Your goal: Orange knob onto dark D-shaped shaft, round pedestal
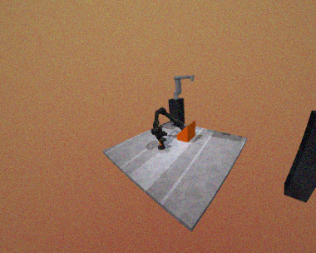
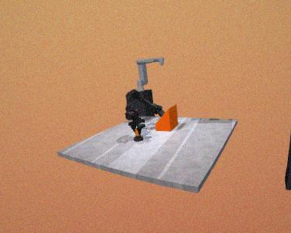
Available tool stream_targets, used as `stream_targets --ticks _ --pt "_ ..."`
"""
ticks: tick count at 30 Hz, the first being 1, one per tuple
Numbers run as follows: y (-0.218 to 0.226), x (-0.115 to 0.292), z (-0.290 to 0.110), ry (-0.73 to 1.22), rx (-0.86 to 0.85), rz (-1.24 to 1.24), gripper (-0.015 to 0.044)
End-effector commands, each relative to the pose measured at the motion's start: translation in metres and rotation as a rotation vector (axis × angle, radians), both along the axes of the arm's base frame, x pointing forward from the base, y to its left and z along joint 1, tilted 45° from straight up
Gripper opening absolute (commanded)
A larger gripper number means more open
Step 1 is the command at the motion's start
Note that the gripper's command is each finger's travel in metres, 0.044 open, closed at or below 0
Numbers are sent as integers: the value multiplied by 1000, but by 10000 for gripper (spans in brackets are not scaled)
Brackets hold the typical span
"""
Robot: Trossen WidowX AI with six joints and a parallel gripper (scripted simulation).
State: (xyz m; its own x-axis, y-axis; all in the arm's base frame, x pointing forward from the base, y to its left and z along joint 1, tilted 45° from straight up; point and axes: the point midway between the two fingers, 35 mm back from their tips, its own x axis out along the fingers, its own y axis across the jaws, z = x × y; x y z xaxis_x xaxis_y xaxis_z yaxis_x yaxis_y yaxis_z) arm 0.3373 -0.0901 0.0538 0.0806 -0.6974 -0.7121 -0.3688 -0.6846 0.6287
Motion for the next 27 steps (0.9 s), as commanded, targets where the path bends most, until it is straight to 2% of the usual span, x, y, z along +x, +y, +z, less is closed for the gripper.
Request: stream_targets --ticks 1,2,11,17,27 --pt "0 0 0 -3 1 -3 420" --pt "0 0 0 -3 1 -3 440" --pt "2 0 2 -3 1 -3 440" --pt "65 -7 65 1 5 0 440" --pt "68 -5 66 1 5 0 440"
